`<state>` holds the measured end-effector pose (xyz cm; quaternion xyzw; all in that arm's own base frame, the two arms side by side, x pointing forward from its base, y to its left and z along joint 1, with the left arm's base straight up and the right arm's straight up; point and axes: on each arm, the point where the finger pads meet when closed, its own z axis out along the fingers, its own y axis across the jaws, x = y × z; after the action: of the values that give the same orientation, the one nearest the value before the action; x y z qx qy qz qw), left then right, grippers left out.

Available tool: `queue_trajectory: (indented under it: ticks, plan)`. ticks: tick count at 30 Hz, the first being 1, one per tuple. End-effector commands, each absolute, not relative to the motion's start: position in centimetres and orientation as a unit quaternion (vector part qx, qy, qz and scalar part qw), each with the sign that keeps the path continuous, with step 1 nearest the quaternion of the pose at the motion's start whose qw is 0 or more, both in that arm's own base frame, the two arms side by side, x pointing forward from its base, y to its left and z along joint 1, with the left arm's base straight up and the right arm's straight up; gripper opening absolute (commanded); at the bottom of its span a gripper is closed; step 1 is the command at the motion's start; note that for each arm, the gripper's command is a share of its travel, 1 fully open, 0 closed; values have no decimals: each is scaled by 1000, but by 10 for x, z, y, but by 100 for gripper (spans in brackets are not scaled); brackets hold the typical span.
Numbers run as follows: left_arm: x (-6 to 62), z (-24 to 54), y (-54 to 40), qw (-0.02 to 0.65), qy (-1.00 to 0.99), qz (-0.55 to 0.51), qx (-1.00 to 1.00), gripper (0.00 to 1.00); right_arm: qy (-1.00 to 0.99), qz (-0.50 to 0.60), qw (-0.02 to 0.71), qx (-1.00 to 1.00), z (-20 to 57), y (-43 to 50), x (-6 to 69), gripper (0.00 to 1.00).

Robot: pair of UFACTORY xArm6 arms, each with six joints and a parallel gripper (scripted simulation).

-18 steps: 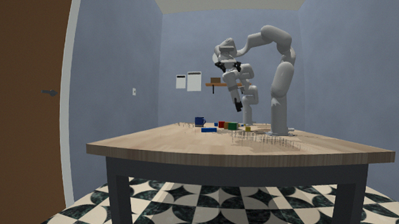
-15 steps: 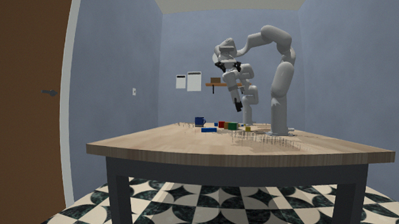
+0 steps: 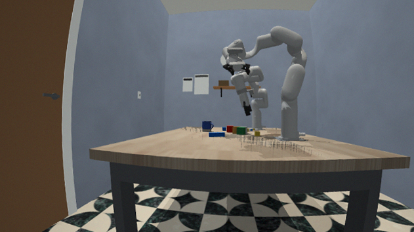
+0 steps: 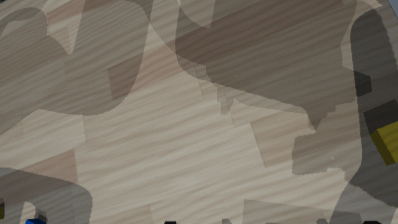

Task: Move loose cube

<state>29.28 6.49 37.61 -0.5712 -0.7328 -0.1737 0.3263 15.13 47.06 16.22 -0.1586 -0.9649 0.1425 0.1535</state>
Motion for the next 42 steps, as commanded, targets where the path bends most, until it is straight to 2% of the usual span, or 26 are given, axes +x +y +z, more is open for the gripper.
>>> queue_trajectory:
  ticks: [1, 5, 16, 28, 42]
  plan:
    - [293, 377, 65, 326, -733, -174, -571, 100, -966, 138, 151, -157, 163, 469, 154, 100]
    - [293, 376, 67, 326, -733, -171, -572, 100, -978, 98, 123, -137, 155, 443, 194, 100]
    - [292, 366, 86, 325, -730, -132, -586, 100, -990, 55, 80, -105, 147, 405, 236, 100]
    - [280, 339, 146, 297, -723, -26, -623, 100, -999, 4, 2, -35, 134, 335, 284, 100]
    - [255, 313, 209, 234, -718, 55, -654, 100, -1000, 2, -3, -31, 133, 331, 285, 100]
